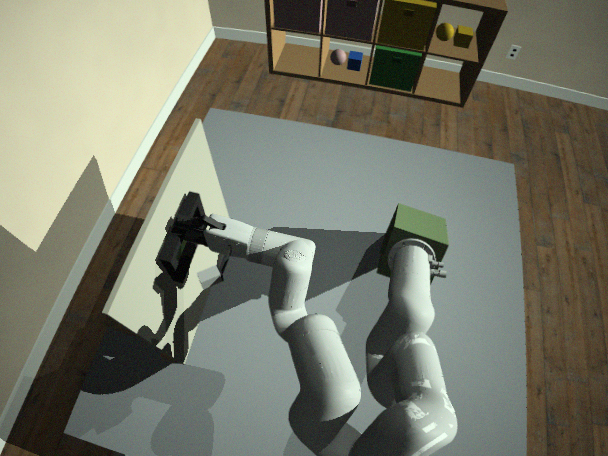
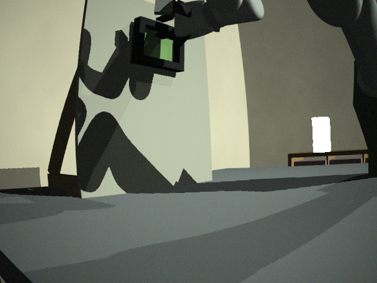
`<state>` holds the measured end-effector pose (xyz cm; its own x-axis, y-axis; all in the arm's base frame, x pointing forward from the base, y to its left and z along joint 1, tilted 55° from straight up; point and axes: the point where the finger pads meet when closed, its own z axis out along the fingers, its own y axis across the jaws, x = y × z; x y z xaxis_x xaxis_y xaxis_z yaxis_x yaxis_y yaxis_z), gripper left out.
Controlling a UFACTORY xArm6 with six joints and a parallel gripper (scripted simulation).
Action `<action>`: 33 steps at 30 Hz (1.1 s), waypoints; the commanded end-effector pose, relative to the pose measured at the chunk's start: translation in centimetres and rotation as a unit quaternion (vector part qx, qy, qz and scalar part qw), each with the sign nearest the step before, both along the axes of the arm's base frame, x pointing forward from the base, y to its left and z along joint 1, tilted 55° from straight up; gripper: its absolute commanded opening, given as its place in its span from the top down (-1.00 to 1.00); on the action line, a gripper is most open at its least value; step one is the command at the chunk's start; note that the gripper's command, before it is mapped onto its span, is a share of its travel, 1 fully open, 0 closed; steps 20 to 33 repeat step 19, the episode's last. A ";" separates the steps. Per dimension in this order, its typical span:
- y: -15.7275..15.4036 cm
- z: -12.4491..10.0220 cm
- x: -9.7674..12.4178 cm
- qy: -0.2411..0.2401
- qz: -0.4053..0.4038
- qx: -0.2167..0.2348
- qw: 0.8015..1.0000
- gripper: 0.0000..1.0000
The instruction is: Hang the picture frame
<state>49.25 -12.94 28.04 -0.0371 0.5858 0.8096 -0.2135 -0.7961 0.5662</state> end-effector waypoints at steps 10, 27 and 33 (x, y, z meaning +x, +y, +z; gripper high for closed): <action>0.0 0.0 -0.4 -0.001 -0.001 0.000 1.000 0.01; 0.1 -0.1 -1.2 -0.001 -0.001 0.000 1.000 0.01; 0.1 -0.1 -1.2 -0.001 -0.001 0.000 1.000 0.01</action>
